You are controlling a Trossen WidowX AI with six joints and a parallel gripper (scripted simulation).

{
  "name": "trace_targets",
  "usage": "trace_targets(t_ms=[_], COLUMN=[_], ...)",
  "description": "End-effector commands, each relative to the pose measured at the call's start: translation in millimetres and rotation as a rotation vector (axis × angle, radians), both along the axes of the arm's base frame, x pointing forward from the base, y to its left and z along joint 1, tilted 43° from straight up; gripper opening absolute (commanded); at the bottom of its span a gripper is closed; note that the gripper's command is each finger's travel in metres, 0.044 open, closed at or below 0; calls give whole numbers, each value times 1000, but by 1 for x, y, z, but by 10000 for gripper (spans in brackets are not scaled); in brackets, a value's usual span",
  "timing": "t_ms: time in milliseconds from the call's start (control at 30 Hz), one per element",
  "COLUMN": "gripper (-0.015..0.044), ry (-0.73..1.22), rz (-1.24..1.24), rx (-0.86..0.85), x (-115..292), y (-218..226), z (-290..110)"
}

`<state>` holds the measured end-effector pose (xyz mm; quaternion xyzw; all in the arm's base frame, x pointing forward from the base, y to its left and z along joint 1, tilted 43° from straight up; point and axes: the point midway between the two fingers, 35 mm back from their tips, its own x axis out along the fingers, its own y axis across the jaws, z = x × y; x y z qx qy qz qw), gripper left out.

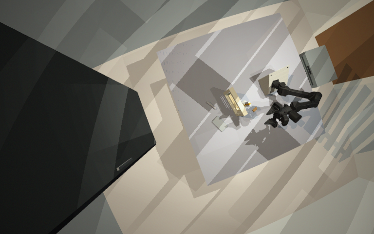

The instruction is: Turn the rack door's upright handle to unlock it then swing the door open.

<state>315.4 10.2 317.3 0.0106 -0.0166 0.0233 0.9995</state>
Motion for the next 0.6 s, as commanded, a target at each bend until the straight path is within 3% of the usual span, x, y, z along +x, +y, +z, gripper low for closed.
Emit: trace_targets(t_ms=[0, 100, 567], gripper=[374, 295, 293], ry=[5, 72, 474], rz=[1, 14, 125], rx=[-2, -26, -120], x=[1, 8, 39], y=[0, 1, 1], z=[-1, -11, -75])
